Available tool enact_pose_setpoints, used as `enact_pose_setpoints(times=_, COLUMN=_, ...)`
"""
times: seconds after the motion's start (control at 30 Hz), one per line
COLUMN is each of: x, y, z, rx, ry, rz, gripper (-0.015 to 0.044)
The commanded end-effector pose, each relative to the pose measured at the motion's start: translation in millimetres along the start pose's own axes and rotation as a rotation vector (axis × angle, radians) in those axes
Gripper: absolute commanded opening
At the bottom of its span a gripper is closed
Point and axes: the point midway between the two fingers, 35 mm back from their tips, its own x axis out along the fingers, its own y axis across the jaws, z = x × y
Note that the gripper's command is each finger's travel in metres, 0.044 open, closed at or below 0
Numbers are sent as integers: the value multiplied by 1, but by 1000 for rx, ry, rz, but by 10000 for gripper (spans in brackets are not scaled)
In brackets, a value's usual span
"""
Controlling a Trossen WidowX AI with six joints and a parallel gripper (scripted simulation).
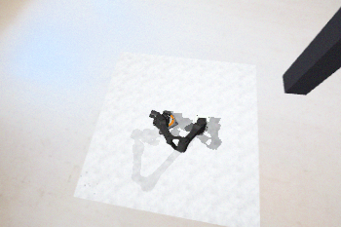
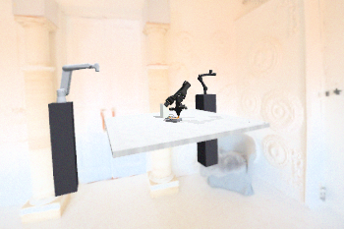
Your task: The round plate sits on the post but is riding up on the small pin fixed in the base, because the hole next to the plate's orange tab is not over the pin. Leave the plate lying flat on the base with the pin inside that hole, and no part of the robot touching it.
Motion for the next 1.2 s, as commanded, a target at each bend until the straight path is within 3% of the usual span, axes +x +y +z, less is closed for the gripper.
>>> enact_pose_setpoints(times=0.0, x=-2, y=1, z=8, rx=-14, ry=-15, rz=3, gripper=0)
enact_pose_setpoints(times=1.17, x=-2, y=-8, z=27, rx=-14, ry=-16, rz=3, gripper=0)
